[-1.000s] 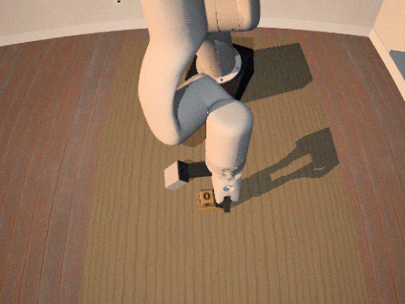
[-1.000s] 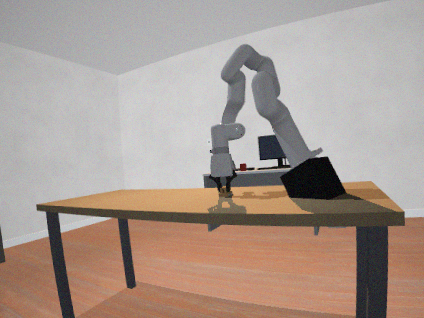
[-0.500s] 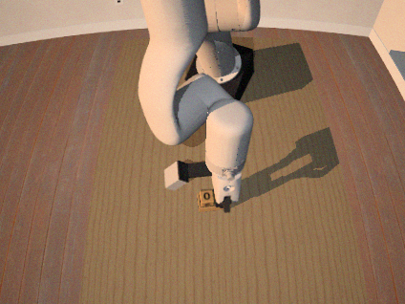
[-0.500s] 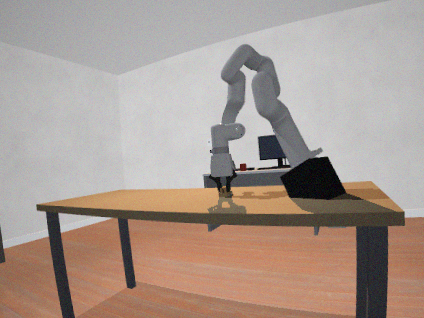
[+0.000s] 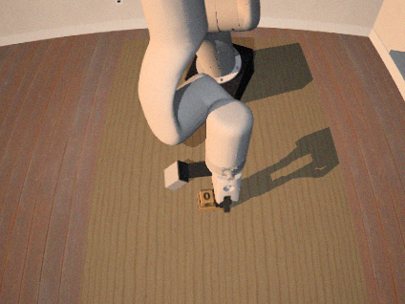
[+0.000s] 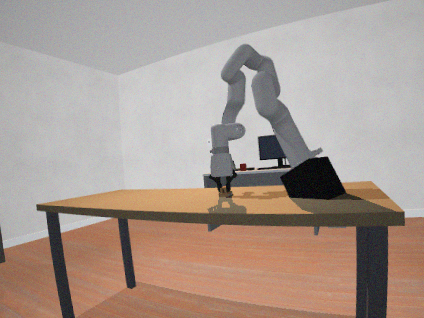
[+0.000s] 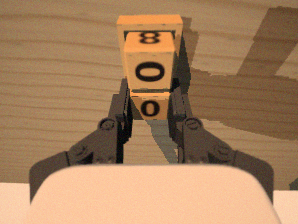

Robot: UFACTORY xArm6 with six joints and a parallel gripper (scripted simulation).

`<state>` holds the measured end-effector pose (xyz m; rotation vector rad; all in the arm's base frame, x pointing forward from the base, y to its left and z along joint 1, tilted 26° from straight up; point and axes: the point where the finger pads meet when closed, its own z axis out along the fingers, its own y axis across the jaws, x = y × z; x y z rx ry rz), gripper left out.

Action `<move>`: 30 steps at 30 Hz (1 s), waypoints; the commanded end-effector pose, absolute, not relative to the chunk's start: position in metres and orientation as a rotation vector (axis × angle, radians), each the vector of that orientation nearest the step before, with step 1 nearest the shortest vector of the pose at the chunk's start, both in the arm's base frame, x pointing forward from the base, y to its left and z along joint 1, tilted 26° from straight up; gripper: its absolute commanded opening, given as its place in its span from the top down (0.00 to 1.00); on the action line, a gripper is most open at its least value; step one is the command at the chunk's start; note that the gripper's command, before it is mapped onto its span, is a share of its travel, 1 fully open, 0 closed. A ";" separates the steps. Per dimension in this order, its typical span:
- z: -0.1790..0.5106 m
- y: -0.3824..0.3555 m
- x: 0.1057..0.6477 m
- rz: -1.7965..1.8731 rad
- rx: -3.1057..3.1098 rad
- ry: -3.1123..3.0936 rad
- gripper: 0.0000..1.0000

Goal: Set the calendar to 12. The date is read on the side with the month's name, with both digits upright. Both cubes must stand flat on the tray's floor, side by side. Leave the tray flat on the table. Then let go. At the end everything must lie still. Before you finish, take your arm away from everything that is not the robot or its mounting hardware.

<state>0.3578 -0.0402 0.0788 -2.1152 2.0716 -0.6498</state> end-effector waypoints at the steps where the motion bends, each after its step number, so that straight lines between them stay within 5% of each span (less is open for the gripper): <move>1: 0.082 -0.040 0.358 -0.652 -2.113 2.070 0.73; 30: 0.170 -0.019 0.321 -0.652 -2.114 2.070 0.73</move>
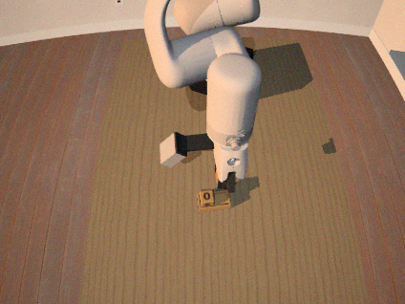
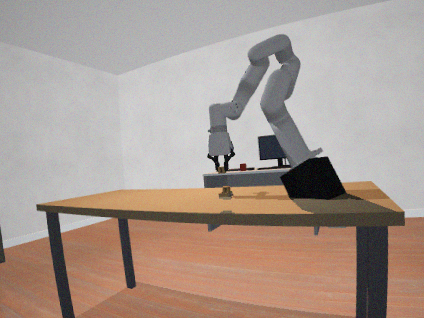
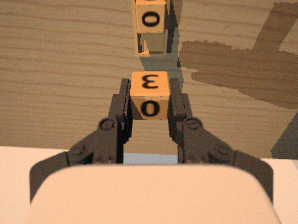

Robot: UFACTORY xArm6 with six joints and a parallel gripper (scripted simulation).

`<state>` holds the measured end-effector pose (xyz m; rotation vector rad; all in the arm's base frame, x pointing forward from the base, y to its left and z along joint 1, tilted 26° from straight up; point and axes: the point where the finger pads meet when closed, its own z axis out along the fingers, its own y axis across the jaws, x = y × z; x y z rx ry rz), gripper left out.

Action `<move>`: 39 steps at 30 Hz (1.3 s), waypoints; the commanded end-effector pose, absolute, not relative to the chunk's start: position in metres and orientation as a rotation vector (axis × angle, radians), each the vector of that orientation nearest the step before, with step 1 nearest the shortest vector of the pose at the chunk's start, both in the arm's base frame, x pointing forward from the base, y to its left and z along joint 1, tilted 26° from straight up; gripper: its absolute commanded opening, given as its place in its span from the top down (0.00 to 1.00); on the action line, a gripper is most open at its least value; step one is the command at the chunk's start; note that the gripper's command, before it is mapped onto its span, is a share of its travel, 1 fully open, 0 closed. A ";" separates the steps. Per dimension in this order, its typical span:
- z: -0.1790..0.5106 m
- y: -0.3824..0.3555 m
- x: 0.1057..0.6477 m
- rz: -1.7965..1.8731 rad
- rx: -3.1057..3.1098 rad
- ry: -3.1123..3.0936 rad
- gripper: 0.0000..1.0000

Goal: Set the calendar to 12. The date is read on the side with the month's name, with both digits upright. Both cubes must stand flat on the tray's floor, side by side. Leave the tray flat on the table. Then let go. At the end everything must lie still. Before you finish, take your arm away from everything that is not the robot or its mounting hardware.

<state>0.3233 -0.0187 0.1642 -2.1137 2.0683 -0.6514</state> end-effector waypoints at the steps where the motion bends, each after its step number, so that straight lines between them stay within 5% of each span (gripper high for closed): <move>1: 0.170 -0.019 0.321 -0.652 -2.114 2.070 0.73; 18: 0.142 0.066 0.326 -0.652 -2.114 2.069 0.73; 39: 0.129 0.063 0.331 -0.652 -2.114 2.070 0.73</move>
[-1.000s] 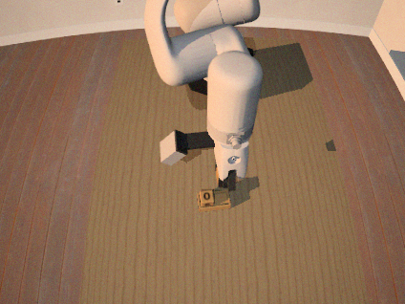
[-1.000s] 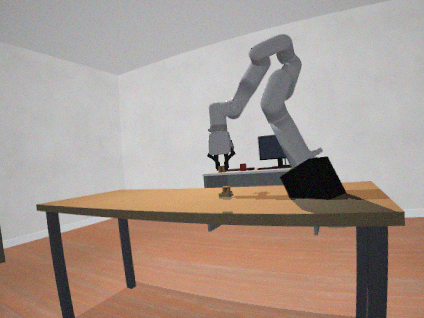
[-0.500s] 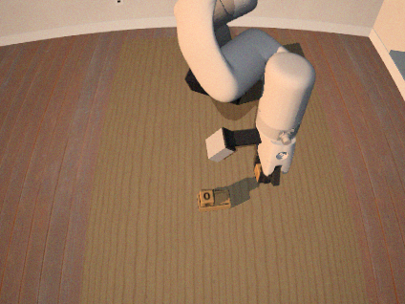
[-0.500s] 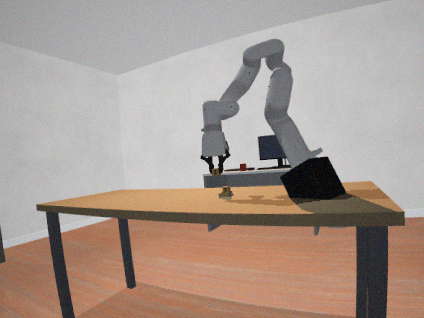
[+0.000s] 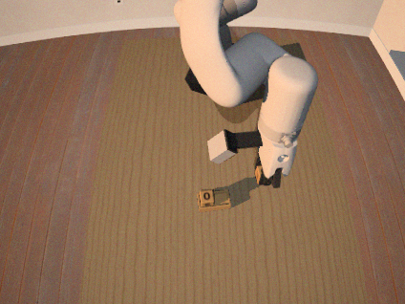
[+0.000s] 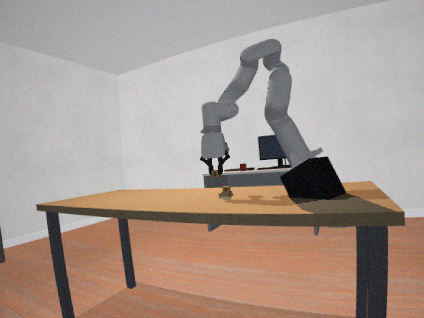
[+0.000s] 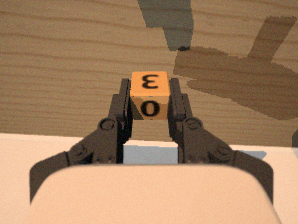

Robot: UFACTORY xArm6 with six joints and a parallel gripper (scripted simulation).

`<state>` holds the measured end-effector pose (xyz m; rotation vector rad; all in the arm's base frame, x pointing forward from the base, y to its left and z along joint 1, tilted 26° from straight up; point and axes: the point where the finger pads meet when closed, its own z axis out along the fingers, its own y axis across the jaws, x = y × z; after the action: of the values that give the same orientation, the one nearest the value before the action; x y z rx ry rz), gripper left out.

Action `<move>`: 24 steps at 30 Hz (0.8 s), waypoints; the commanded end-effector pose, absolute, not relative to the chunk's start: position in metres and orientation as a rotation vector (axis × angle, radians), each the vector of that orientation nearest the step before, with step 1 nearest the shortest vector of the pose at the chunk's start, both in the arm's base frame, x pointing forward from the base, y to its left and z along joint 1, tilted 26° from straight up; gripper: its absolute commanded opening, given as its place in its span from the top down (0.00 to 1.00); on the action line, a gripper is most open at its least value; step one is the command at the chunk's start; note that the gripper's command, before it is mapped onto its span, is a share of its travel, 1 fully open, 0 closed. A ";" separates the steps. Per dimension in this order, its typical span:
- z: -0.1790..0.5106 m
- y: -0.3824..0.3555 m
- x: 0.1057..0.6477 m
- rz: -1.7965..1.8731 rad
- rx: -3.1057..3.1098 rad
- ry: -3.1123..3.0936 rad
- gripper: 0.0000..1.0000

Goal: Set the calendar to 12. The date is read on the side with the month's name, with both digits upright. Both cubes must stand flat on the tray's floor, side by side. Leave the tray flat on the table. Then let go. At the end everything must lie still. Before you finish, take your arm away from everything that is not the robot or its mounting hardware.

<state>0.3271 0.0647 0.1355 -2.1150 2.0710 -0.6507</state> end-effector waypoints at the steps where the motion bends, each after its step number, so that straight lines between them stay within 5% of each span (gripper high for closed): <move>1: 0.125 0.063 0.333 -0.652 -2.114 2.070 0.73; 24: 0.057 0.047 0.362 -0.652 -2.114 2.070 0.73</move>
<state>0.3574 0.0479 0.0604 -2.1232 2.0763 -0.6333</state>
